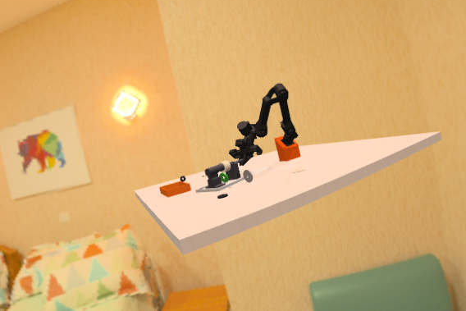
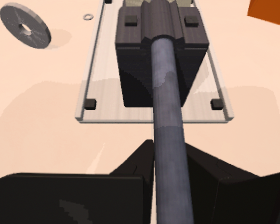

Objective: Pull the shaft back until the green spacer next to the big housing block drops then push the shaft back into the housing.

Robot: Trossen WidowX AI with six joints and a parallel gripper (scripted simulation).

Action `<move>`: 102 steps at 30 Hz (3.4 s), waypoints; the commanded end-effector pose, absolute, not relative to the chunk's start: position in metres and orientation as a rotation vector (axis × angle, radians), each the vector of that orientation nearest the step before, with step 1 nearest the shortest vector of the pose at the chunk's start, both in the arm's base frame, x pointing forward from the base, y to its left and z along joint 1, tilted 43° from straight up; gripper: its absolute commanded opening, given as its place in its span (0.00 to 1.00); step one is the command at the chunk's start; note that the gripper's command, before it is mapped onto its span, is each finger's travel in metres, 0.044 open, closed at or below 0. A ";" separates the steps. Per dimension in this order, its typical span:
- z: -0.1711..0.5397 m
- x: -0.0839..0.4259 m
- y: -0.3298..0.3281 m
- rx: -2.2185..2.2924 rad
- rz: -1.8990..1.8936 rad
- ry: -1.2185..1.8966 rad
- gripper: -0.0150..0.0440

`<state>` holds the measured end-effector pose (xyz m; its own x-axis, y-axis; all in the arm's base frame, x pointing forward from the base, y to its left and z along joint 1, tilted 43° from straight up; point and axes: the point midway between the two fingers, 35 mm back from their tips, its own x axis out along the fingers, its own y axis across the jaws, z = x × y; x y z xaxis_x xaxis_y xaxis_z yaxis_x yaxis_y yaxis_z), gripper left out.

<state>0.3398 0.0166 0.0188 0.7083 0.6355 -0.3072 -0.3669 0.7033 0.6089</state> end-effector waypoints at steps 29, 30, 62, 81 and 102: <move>0.023 0.351 0.019 0.542 0.586 0.530 0.25; 0.023 0.351 0.019 0.542 0.586 0.530 0.25; 0.027 0.361 0.021 0.542 0.586 0.529 0.25; 0.029 0.367 0.022 0.542 0.586 0.529 0.25; 0.031 0.373 0.024 0.542 0.586 0.528 0.25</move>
